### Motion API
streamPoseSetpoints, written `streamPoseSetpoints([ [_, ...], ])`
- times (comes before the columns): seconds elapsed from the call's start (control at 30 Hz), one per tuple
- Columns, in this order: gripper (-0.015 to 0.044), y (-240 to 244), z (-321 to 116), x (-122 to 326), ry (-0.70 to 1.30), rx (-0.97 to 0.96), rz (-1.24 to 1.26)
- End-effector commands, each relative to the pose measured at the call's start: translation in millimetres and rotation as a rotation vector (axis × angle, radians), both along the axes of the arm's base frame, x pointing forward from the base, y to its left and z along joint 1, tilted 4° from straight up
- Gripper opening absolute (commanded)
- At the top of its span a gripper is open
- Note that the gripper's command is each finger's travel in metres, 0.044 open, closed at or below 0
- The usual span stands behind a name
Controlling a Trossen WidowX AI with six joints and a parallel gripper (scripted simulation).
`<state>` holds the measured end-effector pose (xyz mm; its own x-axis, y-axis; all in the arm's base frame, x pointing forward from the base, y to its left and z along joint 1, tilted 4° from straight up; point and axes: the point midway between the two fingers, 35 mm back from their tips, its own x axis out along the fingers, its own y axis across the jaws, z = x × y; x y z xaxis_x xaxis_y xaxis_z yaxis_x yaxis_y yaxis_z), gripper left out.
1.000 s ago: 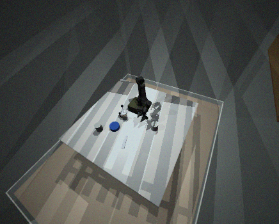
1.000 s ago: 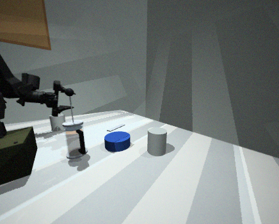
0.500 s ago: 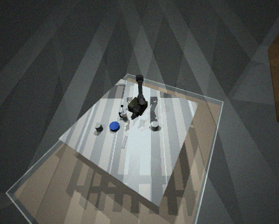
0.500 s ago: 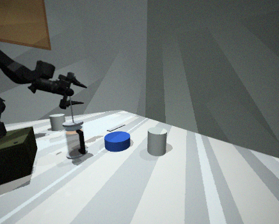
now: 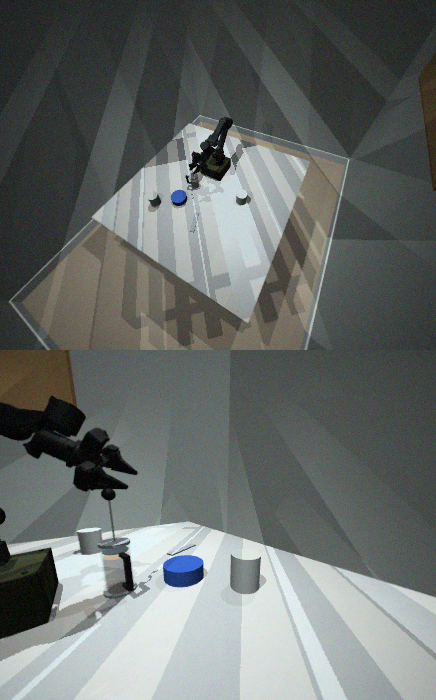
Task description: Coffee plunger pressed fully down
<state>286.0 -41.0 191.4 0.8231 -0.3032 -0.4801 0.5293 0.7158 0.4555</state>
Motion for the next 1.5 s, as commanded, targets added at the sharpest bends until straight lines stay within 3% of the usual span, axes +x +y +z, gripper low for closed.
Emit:
streamPoseSetpoints([
  [0.0,0.0440,-36.5,33.8,-50.5,0.146,-0.250,0.113],
  [0.23,0.0440,-47.8,49.2,-94.4,0.257,-0.409,0.193],
  [0.57,0.0440,-45.8,-10.5,-97.9,0.256,-0.410,0.195],
  [1.47,0.0440,-59.2,-29.3,-70.8,0.255,-0.411,0.192],
])
